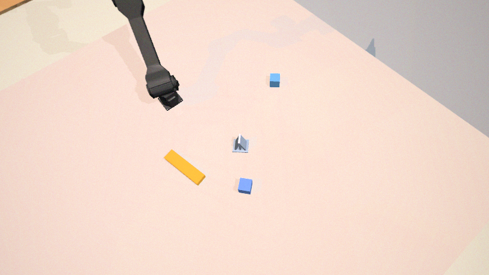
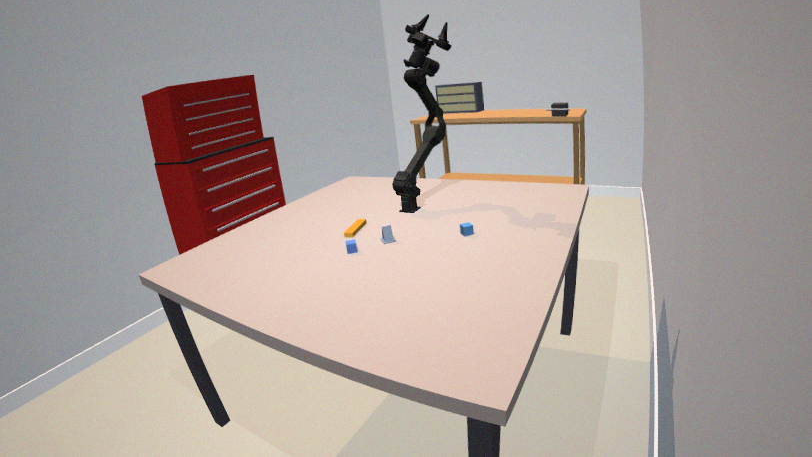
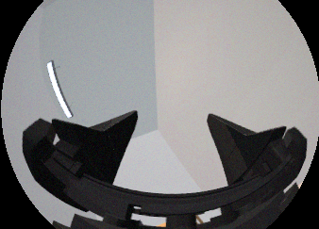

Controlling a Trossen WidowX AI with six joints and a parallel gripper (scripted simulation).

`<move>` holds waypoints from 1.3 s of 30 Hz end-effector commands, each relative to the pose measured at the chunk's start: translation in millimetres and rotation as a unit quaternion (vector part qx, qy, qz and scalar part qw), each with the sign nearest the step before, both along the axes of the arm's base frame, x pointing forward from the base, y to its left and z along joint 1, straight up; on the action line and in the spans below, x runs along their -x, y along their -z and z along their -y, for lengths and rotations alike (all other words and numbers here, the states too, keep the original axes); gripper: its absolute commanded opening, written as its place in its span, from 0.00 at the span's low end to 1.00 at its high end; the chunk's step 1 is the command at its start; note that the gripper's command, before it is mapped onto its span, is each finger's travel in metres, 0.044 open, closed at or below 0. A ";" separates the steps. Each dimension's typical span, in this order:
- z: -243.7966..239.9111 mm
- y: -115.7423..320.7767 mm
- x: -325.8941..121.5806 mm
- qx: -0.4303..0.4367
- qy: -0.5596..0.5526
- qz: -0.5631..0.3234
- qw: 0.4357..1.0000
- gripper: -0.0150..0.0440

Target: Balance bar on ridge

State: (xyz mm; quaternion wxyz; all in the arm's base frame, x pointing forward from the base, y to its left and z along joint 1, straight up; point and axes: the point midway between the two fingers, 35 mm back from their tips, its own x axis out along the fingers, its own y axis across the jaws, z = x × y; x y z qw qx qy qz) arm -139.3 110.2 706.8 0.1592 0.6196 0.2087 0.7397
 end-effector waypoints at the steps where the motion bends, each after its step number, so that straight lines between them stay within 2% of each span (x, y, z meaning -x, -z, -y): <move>1: 0.5 -0.4 -1.1 -0.001 -0.002 -0.003 1.000 0.89; 3: 4.5 -3.1 -10.4 -0.006 -0.014 -0.023 1.000 0.80; 4: 8.1 -5.3 -18.5 -0.011 -0.025 -0.041 0.999 0.79; 9: 30.9 -14.8 -72.6 -0.050 -0.095 -0.152 0.983 0.79; 15: 49.0 -15.8 -125.0 -0.081 -0.133 -0.236 0.959 0.79; 19: 65.5 -11.1 -176.4 -0.117 -0.170 -0.316 0.926 0.79; 28: 108.9 28.6 -303.7 -0.243 -0.273 -0.494 0.789 0.79; 39: 156.6 131.0 -431.6 -0.434 -0.362 -0.619 0.546 0.79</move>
